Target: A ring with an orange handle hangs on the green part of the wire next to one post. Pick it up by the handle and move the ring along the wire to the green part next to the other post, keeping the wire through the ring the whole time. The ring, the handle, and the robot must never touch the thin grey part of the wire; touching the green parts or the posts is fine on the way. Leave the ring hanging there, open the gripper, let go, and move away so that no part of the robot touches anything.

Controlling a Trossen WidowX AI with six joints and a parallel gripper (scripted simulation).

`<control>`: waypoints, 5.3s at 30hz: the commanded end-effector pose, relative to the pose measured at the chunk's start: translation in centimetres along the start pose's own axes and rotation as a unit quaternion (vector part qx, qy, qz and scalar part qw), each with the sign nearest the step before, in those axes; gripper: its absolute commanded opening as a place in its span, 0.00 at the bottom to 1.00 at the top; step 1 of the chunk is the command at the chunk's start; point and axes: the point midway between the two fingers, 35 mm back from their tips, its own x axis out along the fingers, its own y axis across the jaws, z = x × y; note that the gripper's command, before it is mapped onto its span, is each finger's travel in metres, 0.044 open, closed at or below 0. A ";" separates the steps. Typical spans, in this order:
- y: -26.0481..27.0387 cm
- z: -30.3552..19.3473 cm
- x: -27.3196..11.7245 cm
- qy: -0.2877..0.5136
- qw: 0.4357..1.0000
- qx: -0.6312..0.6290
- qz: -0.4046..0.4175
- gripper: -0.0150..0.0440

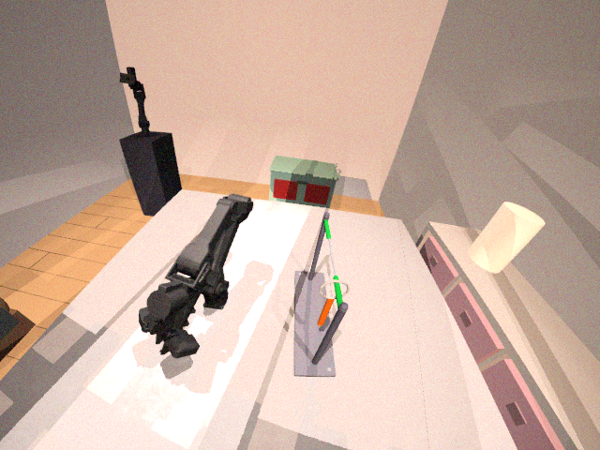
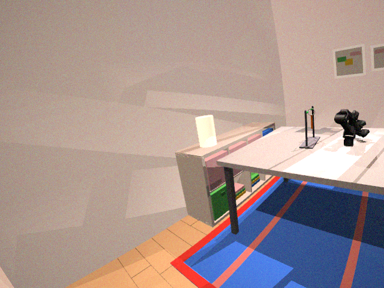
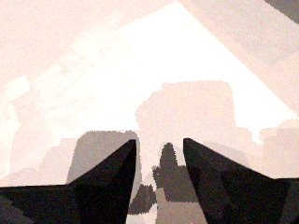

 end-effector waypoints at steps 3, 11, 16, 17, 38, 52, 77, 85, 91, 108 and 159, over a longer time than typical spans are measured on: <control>7.7 -2.1 -0.5 0.013 0.963 -0.165 0.212 0.53; 15.3 -6.7 -5.2 -0.002 0.811 -0.338 0.477 0.53; 17.4 -10.2 -9.9 -0.033 0.658 -0.418 0.625 0.53; 17.6 -10.9 -10.9 -0.040 0.623 -0.430 0.652 0.53; 17.1 -14.9 -18.4 -0.097 0.375 -0.474 0.791 0.53; 19.8 -14.8 -22.6 -0.099 0.376 -0.467 0.794 0.53; 22.4 -16.7 -23.6 -0.100 0.375 -0.468 0.794 0.53; 23.2 -17.5 -23.9 -0.100 0.375 -0.467 0.794 0.53; 23.8 -18.2 -24.2 -0.100 0.375 -0.467 0.795 0.53; 24.8 -19.7 -24.8 -0.100 0.375 -0.464 0.796 0.53; 24.8 -18.4 -26.4 -0.102 0.373 -0.465 0.796 0.00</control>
